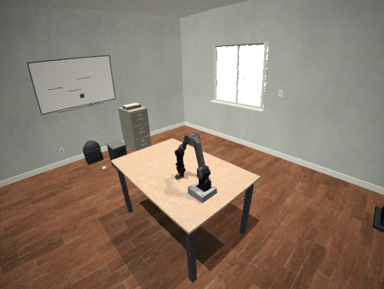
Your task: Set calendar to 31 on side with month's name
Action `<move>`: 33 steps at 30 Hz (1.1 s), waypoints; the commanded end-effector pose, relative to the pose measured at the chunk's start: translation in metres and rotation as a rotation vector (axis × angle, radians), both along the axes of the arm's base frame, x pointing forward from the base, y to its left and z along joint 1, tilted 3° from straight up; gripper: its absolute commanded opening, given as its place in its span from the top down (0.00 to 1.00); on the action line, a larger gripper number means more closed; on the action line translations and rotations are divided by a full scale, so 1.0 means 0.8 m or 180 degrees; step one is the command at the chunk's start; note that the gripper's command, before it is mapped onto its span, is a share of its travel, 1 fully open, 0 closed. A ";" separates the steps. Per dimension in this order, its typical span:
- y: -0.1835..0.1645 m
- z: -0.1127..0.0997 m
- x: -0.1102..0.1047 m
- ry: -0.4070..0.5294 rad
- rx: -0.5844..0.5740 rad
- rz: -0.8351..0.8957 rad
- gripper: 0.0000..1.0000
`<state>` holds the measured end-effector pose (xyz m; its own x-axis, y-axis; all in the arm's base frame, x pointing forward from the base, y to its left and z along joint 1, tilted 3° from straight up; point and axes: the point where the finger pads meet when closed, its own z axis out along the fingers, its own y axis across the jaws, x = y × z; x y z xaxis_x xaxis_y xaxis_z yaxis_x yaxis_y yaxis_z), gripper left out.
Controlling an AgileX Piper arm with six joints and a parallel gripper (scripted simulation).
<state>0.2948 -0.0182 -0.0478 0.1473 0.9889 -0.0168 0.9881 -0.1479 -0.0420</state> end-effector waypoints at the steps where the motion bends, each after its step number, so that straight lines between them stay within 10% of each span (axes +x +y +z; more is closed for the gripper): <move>1: -0.001 0.000 -0.001 0.0003 -0.0002 -0.0005 0.40; 17: -0.001 0.008 0.002 -0.0015 -0.0002 -0.0005 0.40; 33: 0.001 0.091 0.005 -0.0015 -0.0001 -0.0002 0.40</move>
<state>0.2973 -0.0182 0.0193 0.1496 0.9886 -0.0177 0.9878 -0.1502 -0.0422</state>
